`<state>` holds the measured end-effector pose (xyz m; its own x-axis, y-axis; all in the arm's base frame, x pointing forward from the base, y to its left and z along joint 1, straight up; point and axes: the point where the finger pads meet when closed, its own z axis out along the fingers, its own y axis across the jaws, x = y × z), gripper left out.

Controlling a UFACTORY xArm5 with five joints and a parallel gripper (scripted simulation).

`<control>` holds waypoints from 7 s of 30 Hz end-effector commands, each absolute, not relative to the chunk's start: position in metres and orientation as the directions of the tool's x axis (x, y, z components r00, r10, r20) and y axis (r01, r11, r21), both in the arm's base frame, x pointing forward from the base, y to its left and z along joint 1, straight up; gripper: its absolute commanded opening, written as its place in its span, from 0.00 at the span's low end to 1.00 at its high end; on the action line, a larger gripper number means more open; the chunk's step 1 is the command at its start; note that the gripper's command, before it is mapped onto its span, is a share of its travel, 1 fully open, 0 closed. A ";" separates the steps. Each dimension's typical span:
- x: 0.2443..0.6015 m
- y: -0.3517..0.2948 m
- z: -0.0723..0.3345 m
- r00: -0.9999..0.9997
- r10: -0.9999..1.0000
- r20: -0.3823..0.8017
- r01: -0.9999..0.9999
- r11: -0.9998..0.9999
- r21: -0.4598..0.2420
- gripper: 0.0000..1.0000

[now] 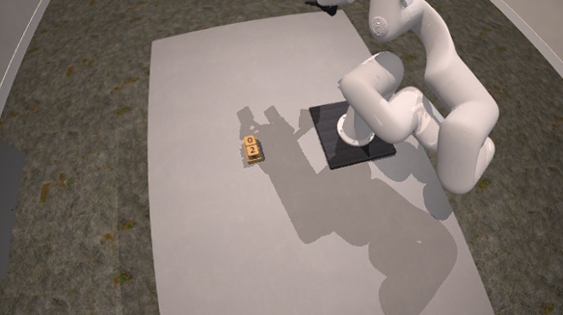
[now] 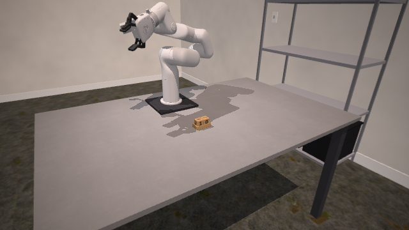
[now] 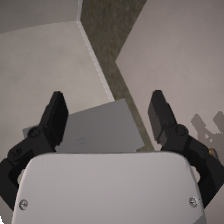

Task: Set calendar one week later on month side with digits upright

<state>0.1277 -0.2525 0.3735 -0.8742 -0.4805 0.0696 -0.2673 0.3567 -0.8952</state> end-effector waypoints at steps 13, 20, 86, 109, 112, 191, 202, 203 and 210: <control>0.128 -0.252 0.375 -0.874 -0.480 0.070 -0.266 0.355 -0.896 1.00; 0.130 -0.252 0.374 -0.871 -0.487 0.069 -0.272 0.359 -0.893 1.00; 0.344 -0.006 0.136 0.023 -1.000 0.000 -1.000 -0.023 -0.001 1.00; 0.341 -0.011 0.135 -0.108 -0.994 0.000 -0.994 0.108 -0.001 1.00; 0.337 -0.014 0.135 -0.226 -0.974 0.000 -0.974 0.226 -0.001 1.00; 0.268 -0.069 0.119 -0.645 0.764 -0.001 0.764 0.645 0.000 1.00; 0.262 -0.072 0.117 -0.502 0.865 -0.001 0.865 0.502 0.001 1.00; 0.262 -0.072 0.117 -0.502 0.865 -0.001 0.865 0.502 0.001 1.00; 0.262 -0.072 0.113 -0.502 0.865 -0.001 0.865 0.502 0.001 1.00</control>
<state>0.2612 -0.0720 0.1159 -0.5033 0.8641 0.0013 0.8641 0.5033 -0.0013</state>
